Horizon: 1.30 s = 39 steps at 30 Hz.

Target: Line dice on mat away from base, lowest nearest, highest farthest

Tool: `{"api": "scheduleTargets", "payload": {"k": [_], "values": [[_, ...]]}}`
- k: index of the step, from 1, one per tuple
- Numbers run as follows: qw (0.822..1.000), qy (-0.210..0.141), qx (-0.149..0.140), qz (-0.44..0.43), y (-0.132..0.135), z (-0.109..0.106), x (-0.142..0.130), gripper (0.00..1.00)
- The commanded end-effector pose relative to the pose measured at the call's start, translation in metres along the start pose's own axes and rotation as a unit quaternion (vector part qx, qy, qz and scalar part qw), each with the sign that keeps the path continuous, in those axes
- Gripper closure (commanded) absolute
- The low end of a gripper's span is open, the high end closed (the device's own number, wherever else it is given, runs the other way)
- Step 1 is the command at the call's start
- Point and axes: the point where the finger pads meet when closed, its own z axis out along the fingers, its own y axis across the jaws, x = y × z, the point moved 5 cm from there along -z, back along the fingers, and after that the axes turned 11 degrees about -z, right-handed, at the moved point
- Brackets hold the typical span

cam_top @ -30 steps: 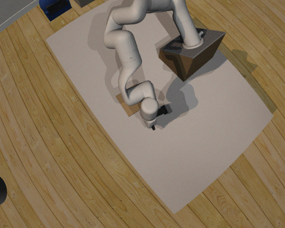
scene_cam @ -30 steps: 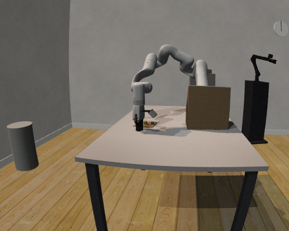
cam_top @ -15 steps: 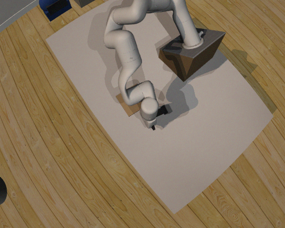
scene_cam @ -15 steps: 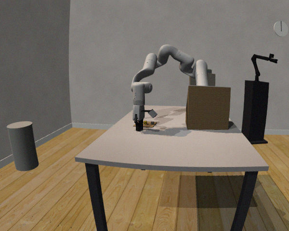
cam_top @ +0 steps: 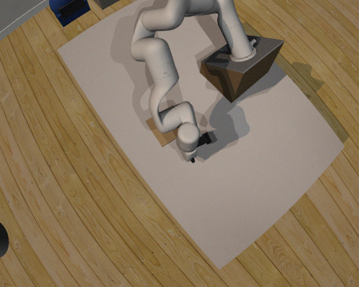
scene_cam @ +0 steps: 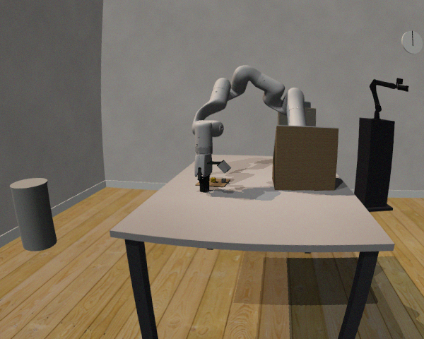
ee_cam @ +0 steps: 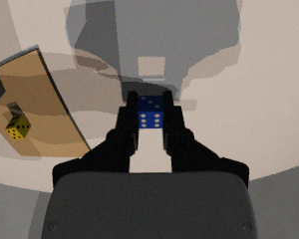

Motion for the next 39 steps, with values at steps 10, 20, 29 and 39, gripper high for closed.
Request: {"api": "scheduleTargets", "payload": {"k": [10, 20, 29, 39], "values": [[1.0, -0.001, -0.001, 0.0, 0.001, -0.002, -0.001, 0.85], [1.0, -0.001, -0.001, 0.0, 0.001, -0.002, -0.001, 0.85], [1.0, -0.001, -0.001, 0.0, 0.001, -0.002, -0.001, 0.85], [1.0, -0.001, -0.001, 0.0, 0.001, -0.034, -0.001, 0.85]]}}
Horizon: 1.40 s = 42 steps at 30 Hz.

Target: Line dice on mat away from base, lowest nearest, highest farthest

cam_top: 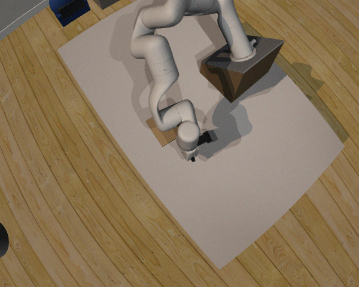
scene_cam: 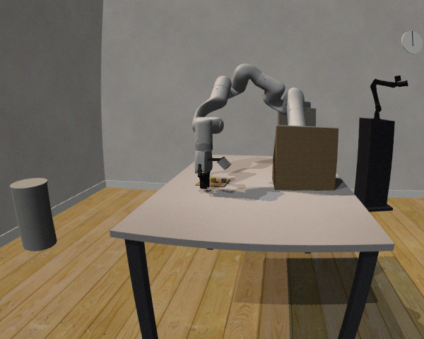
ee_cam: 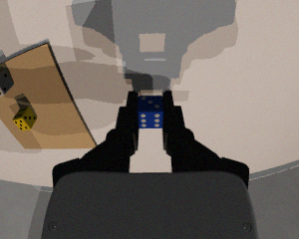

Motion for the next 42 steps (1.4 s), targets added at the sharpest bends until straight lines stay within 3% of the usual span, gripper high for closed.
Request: {"api": "scheduleTargets", "payload": {"k": [1, 4, 12, 25, 28, 29, 30, 31, 32, 33, 34, 35, 36, 42], "values": [[1.0, -0.003, -0.003, 0.0, 0.002, -0.027, -0.002, 0.85], [1.0, -0.003, -0.003, 0.0, 0.002, -0.035, -0.002, 0.85], [1.0, -0.003, -0.003, 0.0, 0.001, -0.083, -0.001, 0.85], [1.0, -0.003, -0.003, -0.001, 0.0, -0.087, -0.002, 0.85], [1.0, -0.004, -0.004, -0.029, -0.045, -0.09, -0.019, 0.85], [1.0, -0.004, -0.004, -0.029, -0.045, -0.09, -0.019, 0.85], [0.999, -0.004, -0.004, -0.045, -0.072, -0.091, -0.027, 0.85], [0.999, -0.004, -0.004, -0.045, -0.072, -0.091, -0.027, 0.85], [0.998, -0.004, -0.004, -0.061, -0.099, -0.091, -0.034, 0.85], [0.998, -0.004, -0.004, -0.061, -0.099, -0.091, -0.034, 0.85], [0.997, -0.003, -0.003, -0.075, -0.123, -0.091, -0.037, 0.85], [0.997, -0.003, -0.003, -0.075, -0.123, -0.091, -0.037, 0.85], [0.996, -0.003, -0.003, -0.084, -0.139, -0.091, -0.039, 0.85], [0.996, -0.003, -0.002, -0.089, -0.148, -0.091, -0.04, 0.85]]}}
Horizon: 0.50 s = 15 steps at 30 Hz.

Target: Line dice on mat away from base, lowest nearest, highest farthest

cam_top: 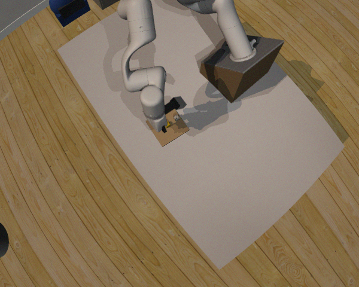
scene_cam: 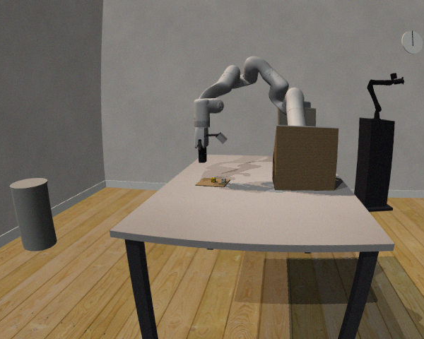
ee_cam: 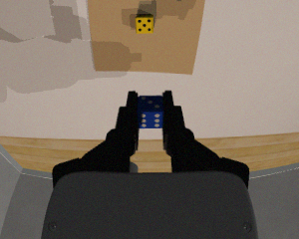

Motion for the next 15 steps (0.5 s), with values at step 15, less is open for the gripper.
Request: {"api": "scheduleTargets", "payload": {"k": [15], "values": [[1.0, -0.002, -0.004, -0.006, -0.0051, 0.0002, -0.0016, 0.85]]}}
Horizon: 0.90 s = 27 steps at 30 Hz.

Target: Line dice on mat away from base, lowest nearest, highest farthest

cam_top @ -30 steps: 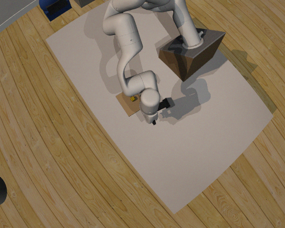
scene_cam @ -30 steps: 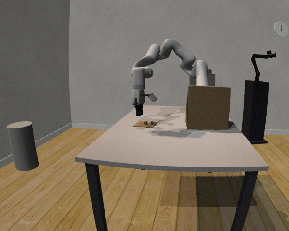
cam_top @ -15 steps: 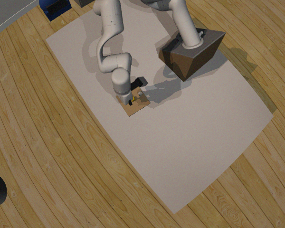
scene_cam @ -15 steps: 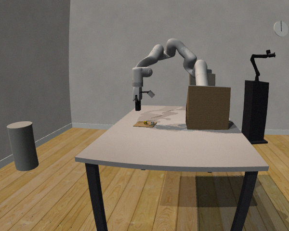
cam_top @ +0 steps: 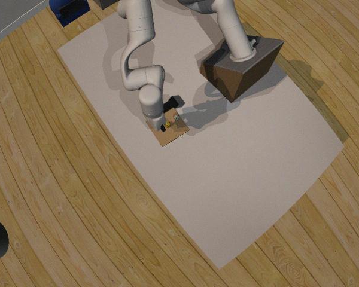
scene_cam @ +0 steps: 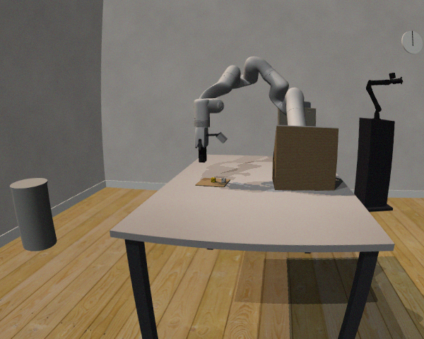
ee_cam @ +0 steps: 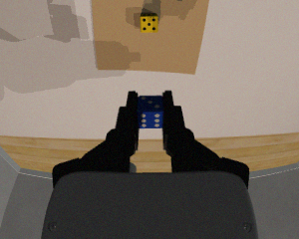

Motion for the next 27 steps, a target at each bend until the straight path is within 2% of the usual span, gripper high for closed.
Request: {"api": "scheduleTargets", "payload": {"k": [1, 6, 13, 15, 21, 27], "values": [[1.0, -0.002, -0.001, 0.0, 0.0, 0.002, -0.001, 0.85], [1.0, -0.002, -0.001, 0.0, 0.0, 0.018, -0.002, 0.85], [1.0, -0.002, -0.001, 0.0, 0.001, 0.052, -0.002, 0.85], [1.0, -0.002, -0.001, 0.0, 0.001, 0.052, -0.002, 0.85], [1.0, -0.002, -0.001, 0.0, 0.001, 0.077, -0.002, 0.85], [1.0, -0.002, -0.001, 0.0, 0.001, 0.091, -0.002, 0.85]]}}
